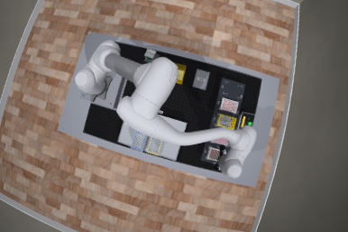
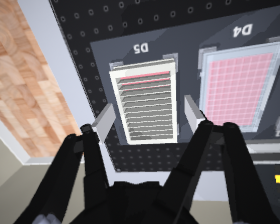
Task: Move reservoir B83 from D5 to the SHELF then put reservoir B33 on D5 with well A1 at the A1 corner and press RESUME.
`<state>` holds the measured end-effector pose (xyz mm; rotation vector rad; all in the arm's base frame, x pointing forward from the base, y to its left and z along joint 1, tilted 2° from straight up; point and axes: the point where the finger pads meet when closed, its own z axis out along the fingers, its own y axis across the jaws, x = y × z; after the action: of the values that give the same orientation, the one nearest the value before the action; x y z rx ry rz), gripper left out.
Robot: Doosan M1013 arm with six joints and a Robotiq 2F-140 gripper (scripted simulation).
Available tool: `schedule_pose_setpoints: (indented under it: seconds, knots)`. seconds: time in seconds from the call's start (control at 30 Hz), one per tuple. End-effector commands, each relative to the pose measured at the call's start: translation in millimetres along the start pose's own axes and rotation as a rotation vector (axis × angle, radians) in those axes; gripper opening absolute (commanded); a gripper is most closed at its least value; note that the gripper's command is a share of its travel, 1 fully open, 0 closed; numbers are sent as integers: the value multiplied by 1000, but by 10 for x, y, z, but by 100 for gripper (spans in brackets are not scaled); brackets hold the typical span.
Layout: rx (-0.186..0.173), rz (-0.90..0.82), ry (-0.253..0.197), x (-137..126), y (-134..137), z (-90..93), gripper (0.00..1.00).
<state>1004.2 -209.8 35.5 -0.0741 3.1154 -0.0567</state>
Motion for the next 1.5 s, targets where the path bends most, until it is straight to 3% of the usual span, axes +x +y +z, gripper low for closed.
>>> schedule_pose_setpoints:
  seconds: [0.0, 1.3, 1.33, 1.47]
  knots:
    - [-6, 6, 1, 17, 6, 64, 77]
    - [-6, 6, 1, 17, 6, 64, 77]
    - [-6, 6, 1, 17, 6, 64, 0]
    - [-6, 6, 1, 17, 6, 64, 0]
